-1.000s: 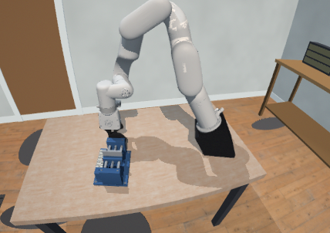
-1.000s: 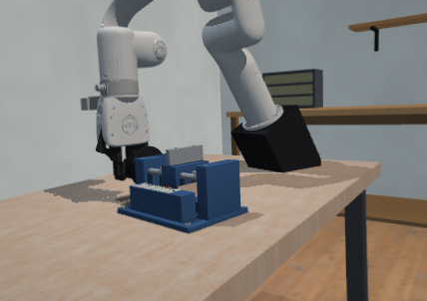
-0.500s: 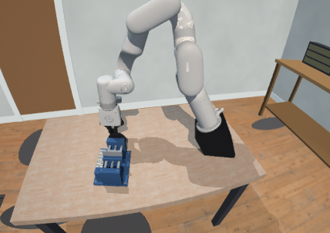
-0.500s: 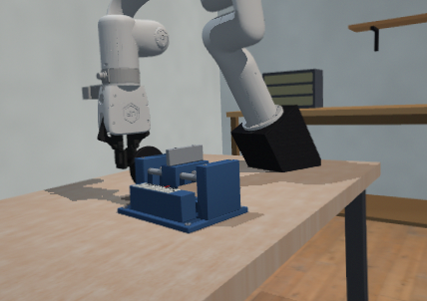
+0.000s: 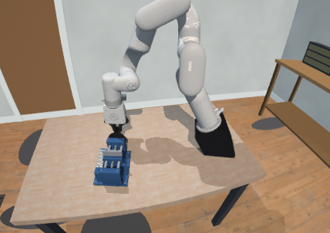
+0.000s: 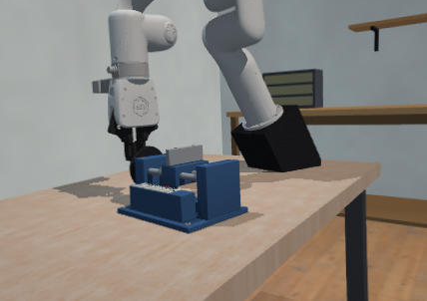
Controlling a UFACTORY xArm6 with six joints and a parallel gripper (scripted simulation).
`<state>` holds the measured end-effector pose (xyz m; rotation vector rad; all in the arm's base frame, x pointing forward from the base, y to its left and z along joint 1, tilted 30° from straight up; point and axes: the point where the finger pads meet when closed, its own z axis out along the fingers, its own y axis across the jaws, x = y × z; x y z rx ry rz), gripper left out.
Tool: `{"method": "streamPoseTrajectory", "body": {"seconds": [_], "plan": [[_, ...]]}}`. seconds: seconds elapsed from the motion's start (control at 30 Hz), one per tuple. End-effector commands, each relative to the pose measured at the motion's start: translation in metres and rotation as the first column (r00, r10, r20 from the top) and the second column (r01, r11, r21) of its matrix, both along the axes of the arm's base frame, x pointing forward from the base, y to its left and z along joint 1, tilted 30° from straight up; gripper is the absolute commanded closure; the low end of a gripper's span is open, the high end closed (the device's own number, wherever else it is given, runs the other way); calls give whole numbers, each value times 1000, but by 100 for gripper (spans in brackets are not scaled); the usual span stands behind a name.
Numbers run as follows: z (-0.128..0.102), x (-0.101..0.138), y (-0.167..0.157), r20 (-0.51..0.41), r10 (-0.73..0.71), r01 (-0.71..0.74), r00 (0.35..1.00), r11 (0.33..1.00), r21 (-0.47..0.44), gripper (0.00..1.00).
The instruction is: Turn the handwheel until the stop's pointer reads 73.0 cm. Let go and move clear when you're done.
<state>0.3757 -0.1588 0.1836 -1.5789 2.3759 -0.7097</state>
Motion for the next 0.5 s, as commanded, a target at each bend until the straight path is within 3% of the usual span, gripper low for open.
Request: {"method": "streamPoseTrajectory", "body": {"seconds": [0.0, 0.47], "plan": [[-4, -6, 2, 0, 0, 0, 1000, 1000, 0, 94], [-31, -16, 4, 0, 0, 0, 1000, 1000, 0, 94]]}}
